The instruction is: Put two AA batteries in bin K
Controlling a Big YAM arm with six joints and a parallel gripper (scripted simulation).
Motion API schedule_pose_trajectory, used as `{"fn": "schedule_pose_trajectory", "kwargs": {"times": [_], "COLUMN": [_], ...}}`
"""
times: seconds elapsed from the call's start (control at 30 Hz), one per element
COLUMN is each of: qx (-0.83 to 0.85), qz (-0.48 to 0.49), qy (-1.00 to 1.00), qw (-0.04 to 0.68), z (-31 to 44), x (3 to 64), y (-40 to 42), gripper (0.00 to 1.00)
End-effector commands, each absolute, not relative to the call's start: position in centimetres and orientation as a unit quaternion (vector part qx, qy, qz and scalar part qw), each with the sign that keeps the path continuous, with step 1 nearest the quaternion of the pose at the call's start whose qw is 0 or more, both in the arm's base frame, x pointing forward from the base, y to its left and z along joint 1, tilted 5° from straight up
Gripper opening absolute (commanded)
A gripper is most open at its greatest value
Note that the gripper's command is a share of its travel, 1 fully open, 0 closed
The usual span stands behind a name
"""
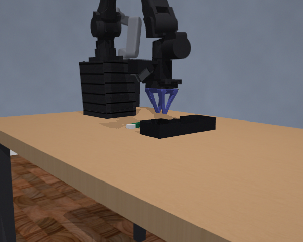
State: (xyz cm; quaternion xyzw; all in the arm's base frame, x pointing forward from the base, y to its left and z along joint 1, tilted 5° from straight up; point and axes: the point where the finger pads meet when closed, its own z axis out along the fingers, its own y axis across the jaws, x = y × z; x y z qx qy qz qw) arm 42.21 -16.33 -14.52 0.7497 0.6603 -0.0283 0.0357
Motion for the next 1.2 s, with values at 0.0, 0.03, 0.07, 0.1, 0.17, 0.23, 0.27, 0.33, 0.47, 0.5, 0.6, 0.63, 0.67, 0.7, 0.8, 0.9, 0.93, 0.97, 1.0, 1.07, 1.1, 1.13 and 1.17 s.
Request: {"fn": "schedule_pose_trajectory", "kwargs": {"times": [0.0, 0.03, 0.07, 0.1, 0.17, 0.23, 0.27, 0.33, 0.47, 0.5, 0.6, 0.63, 0.67, 0.7, 0.8, 0.9, 0.93, 0.97, 1.0, 1.07, 1.1, 1.13, 1.17], "qx": [0.75, 0.749, 0.749, 0.749, 0.749, 0.75, 0.75, 0.75, 0.749, 0.749, 0.749, 0.749, 0.749, 0.749, 0.748, 0.749, 0.749, 0.749, 0.749, 0.749, 0.749, 0.749, 0.749], "qz": [-0.031, -0.03, -0.03, -0.03, -0.03, -0.03, -0.03, -0.03, -0.031, -0.031, -0.031, -0.031, -0.031, -0.031, -0.022, -0.023, -0.023, -0.023, -0.023, -0.023, -0.023, -0.023, -0.023], "qy": [0.66, 0.66, 0.66, 0.66, 0.66, 0.66, 0.66, 0.66, 0.66, 0.66, 0.66, 0.66, 0.661, 0.661, 0.661, 0.66, 0.66, 0.66, 0.66, 0.66, 0.66, 0.66, 0.66], "qw": [0.037, 0.037, 0.038, 0.038, 0.038, 0.038, 0.038, 0.038, 0.036, 0.036, 0.036, 0.037, 0.036, 0.036, 0.053, 0.052, 0.052, 0.052, 0.052, 0.052, 0.051, 0.051, 0.051], "z": [-15.1, -15.1, -15.1, -15.1, -15.2, -15.2, -15.2, -15.2, -15.2, -15.2, -15.3, -15.2, -15.3, -15.3, -13.3, -13.0, -12.9, -12.9, -12.9, -12.7, -12.6, -12.5, -12.5], "x": [42.4, 42.4, 42.4, 42.4, 42.4, 42.4, 42.4, 42.4, 42.3, 42.2, 42.2, 42.3, 42.2, 42.2, 41.5, 38.8, 38.0, 38.0, 38.0, 36.4, 35.5, 35.4, 35.3], "y": [-15.8, -15.8, -15.8, -15.8, -15.8, -15.8, -15.8, -15.8, -15.7, -15.7, -15.7, -15.7, -15.5, -15.5, -15.9, -15.8, -15.6, -15.6, -15.6, -15.1, -14.9, -15.0, -15.0], "gripper": [0.28, 0.28, 0.28, 0.28, 0.28, 0.28, 0.28, 0.28, 0.28, 0.28, 0.28, 0.28, 0.28, 0.28, 0.28, 0.28, 0.28, 0.28, 0.28, 0.28, 0.28, 0.28, 0.28]}}
